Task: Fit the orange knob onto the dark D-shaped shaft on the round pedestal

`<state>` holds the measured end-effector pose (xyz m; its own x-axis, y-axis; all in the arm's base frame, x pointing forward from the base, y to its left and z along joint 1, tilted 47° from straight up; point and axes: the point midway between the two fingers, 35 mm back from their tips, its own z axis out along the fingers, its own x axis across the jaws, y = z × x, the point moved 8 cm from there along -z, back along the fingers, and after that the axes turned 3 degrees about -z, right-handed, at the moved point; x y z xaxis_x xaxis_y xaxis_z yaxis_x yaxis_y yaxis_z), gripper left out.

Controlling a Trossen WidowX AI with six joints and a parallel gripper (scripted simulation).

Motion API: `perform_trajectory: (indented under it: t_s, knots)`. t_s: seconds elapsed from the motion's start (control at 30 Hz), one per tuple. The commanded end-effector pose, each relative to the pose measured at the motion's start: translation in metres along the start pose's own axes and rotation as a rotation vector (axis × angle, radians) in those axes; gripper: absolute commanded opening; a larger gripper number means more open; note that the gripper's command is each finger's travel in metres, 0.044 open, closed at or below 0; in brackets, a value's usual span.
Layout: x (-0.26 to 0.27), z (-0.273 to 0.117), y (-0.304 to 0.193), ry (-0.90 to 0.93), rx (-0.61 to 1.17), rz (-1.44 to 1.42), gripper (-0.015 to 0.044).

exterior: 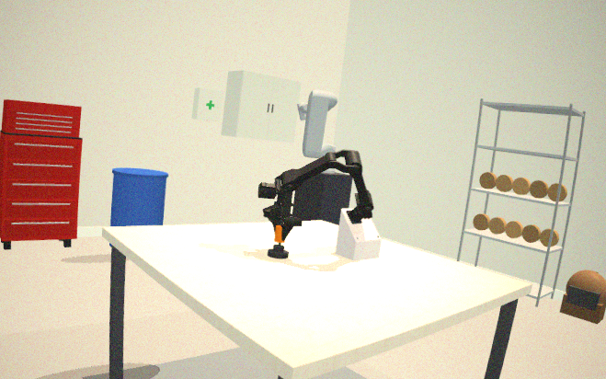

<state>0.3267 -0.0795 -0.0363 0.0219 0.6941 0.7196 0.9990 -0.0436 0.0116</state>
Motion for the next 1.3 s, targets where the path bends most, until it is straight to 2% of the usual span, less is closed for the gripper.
perform_trajectory:
  t_s: [0.0, 0.4, 0.63, 1.27]
  knots:
    - [-0.0007, 0.0002, 0.0000, 0.003, -0.004, 0.001, 0.0000]
    - [-0.0013, -0.0043, 0.0007, 0.003, -0.004, -0.008, 0.0000]
    - [-0.0014, -0.0024, 0.0004, 0.002, -0.004, -0.209, 0.0000]
    - [-0.0011, -0.0008, 0.0003, 0.002, -0.004, -0.209, 0.0000]
